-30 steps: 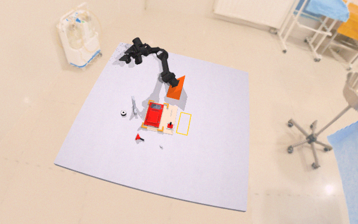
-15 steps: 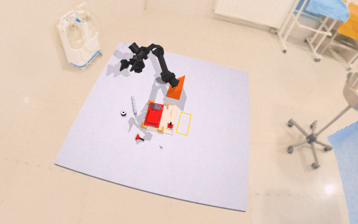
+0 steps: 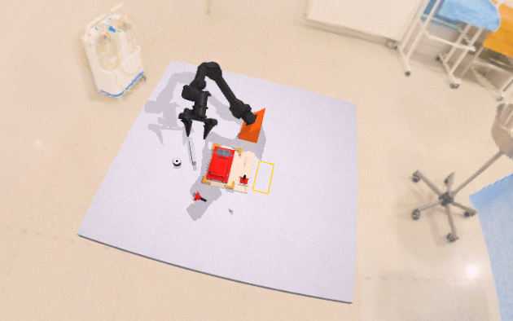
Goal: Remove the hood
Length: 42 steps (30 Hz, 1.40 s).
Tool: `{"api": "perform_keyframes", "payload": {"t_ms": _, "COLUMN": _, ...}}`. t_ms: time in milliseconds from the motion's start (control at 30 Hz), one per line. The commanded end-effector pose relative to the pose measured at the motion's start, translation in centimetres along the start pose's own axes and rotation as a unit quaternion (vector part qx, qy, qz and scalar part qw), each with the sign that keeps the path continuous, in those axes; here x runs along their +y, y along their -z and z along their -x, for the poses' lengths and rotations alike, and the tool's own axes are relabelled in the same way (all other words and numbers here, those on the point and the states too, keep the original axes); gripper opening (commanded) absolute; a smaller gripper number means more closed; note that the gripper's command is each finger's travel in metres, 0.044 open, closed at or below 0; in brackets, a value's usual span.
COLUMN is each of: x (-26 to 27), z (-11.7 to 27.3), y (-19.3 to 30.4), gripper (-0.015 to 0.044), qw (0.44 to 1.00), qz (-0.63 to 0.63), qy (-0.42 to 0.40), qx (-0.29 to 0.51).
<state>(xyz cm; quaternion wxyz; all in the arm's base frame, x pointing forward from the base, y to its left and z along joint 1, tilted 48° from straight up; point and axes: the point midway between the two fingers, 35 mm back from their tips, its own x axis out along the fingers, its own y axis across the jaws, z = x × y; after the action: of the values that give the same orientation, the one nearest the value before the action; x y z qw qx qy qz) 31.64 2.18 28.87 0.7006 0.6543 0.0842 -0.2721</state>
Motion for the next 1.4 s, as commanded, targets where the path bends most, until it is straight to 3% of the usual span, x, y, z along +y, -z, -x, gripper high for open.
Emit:
{"api": "perform_keyframes", "payload": {"t_ms": 0, "x": -3.2, "z": -3.5, "y": 1.0, "gripper": 0.0440, "qw": 0.961, "qz": 0.245, "qy": 0.121, "qx": -0.029}}
{"api": "perform_keyframes", "payload": {"t_ms": 200, "x": -7.5, "z": -6.7, "y": 1.4, "gripper": 0.0440, "qw": 0.806, "qz": 0.526, "qy": 0.271, "qx": -0.006}}
{"api": "perform_keyframes", "payload": {"t_ms": 500, "x": -12.8, "z": -9.7, "y": 1.6, "gripper": 0.0440, "qw": 0.432, "qz": 0.786, "qy": 0.425, "qx": 0.120}}
{"api": "perform_keyframes", "payload": {"t_ms": 567, "x": -13.4, "z": -10.1, "y": 1.6, "gripper": 0.0440, "qw": 0.376, "qz": 0.804, "qy": 0.438, "qx": 0.142}}
{"api": "perform_keyframes", "payload": {"t_ms": 1367, "x": -14.2, "z": -10.9, "y": 1.1, "gripper": 0.0440, "qw": 0.369, "qz": 0.806, "qy": 0.439, "qx": 0.145}}
